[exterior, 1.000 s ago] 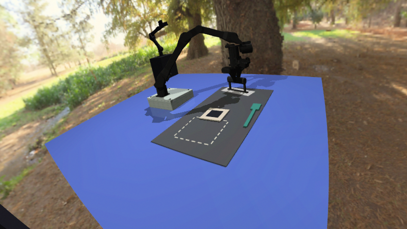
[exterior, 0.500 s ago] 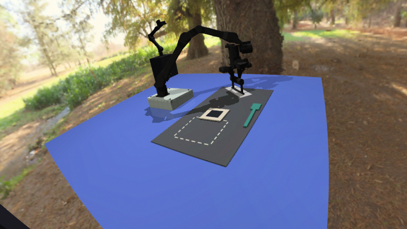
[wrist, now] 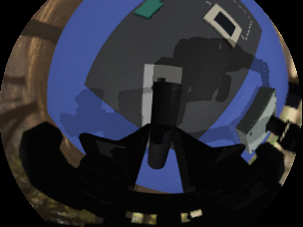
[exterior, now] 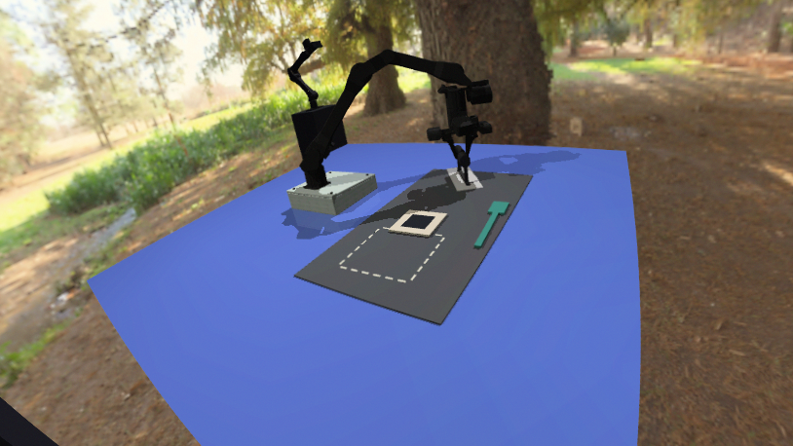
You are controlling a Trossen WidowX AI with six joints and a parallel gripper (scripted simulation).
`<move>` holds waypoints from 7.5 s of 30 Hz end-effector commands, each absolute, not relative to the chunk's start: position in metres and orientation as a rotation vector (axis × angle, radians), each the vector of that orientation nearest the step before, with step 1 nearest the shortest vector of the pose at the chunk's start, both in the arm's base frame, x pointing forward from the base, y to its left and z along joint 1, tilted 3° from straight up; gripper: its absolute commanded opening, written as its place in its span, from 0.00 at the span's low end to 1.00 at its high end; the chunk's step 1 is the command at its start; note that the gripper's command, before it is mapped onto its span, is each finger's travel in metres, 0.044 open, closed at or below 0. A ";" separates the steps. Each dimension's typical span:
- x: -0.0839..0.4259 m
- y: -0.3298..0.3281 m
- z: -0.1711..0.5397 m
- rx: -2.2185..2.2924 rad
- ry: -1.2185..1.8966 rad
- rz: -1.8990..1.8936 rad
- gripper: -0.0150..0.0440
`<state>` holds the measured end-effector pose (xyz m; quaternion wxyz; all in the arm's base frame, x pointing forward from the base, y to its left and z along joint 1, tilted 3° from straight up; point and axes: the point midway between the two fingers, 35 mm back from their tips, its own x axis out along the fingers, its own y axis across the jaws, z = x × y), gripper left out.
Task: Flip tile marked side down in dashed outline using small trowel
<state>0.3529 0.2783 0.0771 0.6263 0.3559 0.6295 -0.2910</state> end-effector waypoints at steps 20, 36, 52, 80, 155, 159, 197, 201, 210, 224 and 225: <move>0.353 0.278 0.077 0.824 1.440 -0.676 0.71; 0.350 0.275 0.122 0.813 1.443 -0.665 0.71; 0.351 0.279 0.102 0.800 1.447 -0.652 0.71; 0.352 0.280 0.077 0.800 1.447 -0.652 0.47; 0.348 0.275 0.124 1.215 1.284 -1.051 0.76; 0.347 0.274 0.133 1.214 1.284 -1.049 0.76; 0.350 0.287 0.114 0.449 1.240 -0.168 0.76; 0.349 0.288 0.113 0.341 1.210 -0.077 0.76; 0.344 0.291 0.109 0.093 1.128 0.115 0.76; 0.336 0.289 0.103 -0.295 0.955 0.362 0.76; 0.335 0.289 0.102 -0.323 0.941 0.376 0.76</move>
